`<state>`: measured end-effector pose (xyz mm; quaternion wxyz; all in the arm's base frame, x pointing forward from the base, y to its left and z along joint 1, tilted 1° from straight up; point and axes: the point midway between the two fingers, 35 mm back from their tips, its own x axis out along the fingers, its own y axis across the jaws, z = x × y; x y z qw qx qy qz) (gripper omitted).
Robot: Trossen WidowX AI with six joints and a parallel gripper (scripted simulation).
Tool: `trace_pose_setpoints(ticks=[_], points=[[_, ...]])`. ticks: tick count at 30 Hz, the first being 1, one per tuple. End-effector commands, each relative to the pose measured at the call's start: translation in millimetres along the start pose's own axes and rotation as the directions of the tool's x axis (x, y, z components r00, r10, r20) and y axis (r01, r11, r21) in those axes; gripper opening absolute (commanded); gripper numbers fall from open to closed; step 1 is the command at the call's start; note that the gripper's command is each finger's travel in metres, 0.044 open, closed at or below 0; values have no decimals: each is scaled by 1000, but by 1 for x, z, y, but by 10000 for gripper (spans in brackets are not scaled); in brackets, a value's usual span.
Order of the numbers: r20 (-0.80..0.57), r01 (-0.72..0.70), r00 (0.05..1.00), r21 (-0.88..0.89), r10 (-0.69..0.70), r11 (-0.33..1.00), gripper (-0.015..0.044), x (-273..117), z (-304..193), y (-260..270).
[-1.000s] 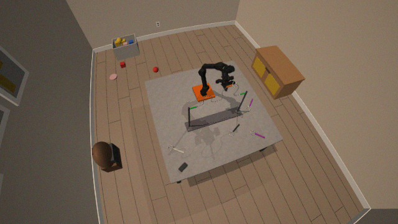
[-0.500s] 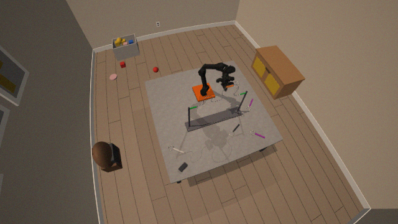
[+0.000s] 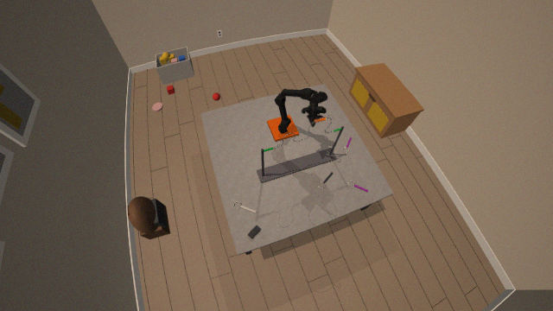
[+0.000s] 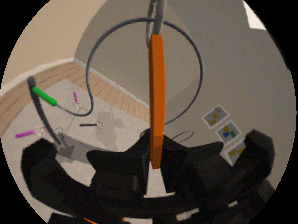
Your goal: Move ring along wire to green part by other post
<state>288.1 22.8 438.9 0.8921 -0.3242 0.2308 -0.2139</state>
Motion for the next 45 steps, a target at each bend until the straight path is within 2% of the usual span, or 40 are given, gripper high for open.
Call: trace_pose_setpoints(ticks=[1,23,45], points=[[7,29,1000,-41,-28,999,-150,-1,-1,-3],[57,162,987,-266,-153,950,-150,0,0,-11],[135,293,956,-475,-260,830,-150,-1,4,-19]])
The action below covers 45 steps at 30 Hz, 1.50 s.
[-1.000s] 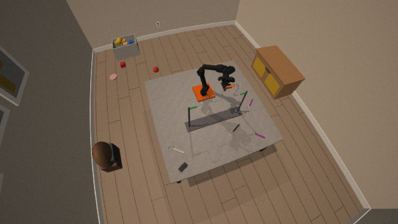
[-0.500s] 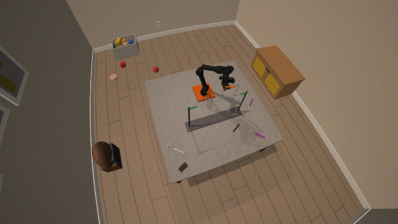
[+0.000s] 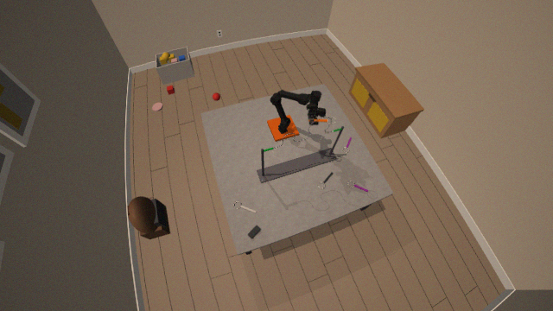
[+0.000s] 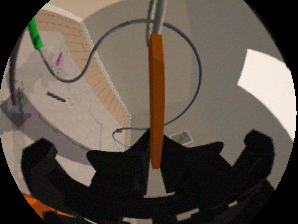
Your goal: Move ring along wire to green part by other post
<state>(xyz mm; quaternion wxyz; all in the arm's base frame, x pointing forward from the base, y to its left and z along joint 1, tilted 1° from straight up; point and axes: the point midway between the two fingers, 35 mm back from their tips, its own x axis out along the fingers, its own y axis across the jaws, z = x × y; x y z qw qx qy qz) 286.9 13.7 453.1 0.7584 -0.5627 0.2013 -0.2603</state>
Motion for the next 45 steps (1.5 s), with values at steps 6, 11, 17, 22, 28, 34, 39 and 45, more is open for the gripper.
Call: trace_pose_setpoints(ticks=[6,11,17,22,28,34,39,45], points=[[11,57,998,-95,-56,994,-150,0,-2,-4],[22,87,996,-149,-85,985,-150,0,-2,-6],[36,123,992,-212,-118,970,-150,0,-1,-9],[50,154,988,-263,-146,953,-150,0,-1,-10],[68,189,982,-323,-177,927,-150,0,0,-13],[88,225,974,-381,-207,897,-150,0,0,-15],[106,254,967,-427,-231,868,-150,-1,1,-16],[128,287,958,-479,-257,830,-150,-1,2,-18]])
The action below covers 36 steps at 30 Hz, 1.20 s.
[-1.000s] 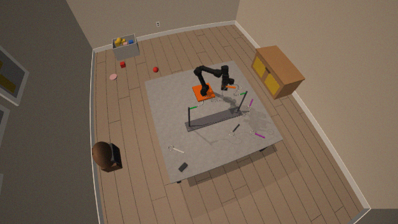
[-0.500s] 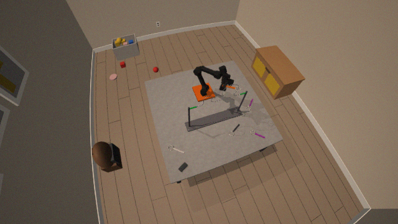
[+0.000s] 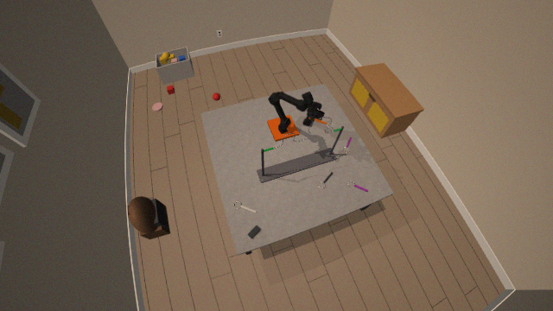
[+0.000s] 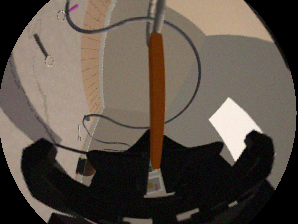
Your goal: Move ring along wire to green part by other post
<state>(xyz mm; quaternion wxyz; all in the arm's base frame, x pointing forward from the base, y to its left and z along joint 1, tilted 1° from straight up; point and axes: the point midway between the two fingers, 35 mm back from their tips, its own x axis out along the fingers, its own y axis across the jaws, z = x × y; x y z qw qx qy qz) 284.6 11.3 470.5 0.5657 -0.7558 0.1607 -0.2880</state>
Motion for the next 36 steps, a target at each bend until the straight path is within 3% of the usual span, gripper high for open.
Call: trace_pose_setpoints(ticks=[1,20,36], points=[[7,26,1000,-44,-25,999,-150,0,0,-1],[33,111,994,-193,-107,975,-150,0,-1,-1],[14,64,998,-112,-63,992,-150,0,-7,25]])
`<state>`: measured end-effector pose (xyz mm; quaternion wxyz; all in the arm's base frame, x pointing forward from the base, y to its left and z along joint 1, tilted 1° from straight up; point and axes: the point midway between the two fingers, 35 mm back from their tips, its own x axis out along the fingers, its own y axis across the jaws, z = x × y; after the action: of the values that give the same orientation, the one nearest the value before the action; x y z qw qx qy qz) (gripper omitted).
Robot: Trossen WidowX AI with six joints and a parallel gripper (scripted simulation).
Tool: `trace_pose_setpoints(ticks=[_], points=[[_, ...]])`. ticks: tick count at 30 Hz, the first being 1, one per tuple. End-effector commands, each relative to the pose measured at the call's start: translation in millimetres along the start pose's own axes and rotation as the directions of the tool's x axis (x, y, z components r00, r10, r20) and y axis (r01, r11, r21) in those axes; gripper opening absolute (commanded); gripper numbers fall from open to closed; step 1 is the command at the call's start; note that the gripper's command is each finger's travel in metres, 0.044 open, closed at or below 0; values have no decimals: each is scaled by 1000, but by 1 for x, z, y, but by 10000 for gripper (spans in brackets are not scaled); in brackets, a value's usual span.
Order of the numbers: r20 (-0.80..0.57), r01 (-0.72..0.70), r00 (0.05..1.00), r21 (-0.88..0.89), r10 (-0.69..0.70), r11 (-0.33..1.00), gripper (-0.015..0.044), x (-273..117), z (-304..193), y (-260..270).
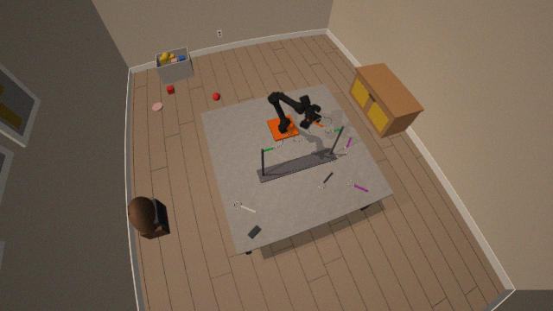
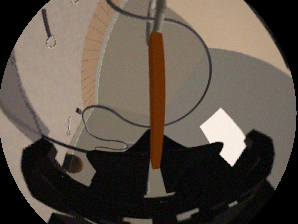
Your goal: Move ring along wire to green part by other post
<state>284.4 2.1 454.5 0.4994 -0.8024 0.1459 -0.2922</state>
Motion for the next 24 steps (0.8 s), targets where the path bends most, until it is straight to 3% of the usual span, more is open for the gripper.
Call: trace_pose_setpoints(ticks=[1,24], points=[[-7,-22,1000,42,23,999,-150,-2,-1,9],[-2,-234,965,454,264,860,-150,-21,17,79]])
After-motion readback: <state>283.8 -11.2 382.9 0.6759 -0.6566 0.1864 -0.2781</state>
